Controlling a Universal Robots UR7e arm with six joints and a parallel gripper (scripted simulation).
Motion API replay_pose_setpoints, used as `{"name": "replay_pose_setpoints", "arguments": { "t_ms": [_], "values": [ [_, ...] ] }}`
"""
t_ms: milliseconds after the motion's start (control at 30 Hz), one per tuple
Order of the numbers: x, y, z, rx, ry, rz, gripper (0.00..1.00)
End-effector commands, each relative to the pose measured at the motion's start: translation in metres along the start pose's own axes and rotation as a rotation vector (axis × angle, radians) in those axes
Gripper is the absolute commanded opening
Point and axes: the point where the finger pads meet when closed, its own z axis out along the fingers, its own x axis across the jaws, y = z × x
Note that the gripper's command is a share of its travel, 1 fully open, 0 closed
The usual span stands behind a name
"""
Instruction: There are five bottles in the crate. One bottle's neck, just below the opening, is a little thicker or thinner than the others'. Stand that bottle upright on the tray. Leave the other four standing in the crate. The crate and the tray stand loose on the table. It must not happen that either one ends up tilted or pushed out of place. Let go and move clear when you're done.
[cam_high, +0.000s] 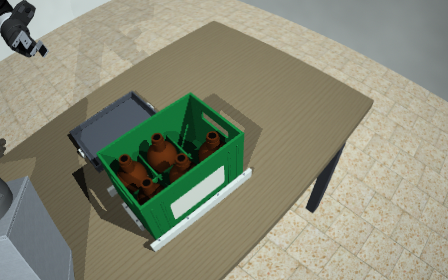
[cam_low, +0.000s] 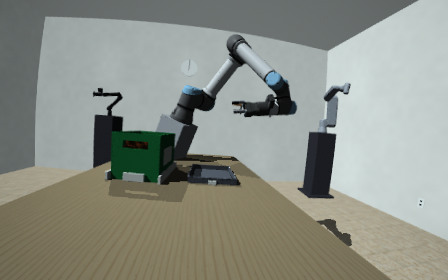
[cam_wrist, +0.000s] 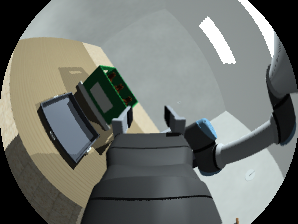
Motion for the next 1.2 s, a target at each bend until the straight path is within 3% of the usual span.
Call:
{"name": "replay_pose_setpoints", "arguments": {
  "t_ms": [0,733,1167],
  "values": [
    [0.000,0.000,0.000,0.000,-0.001,0.001,1.00],
    [0.000,-0.001,0.001,-0.004,-0.001,0.004,1.00],
    [-0.004,-0.004,0.018,-0.070,-0.007,0.064,1.00]
  ]
}}
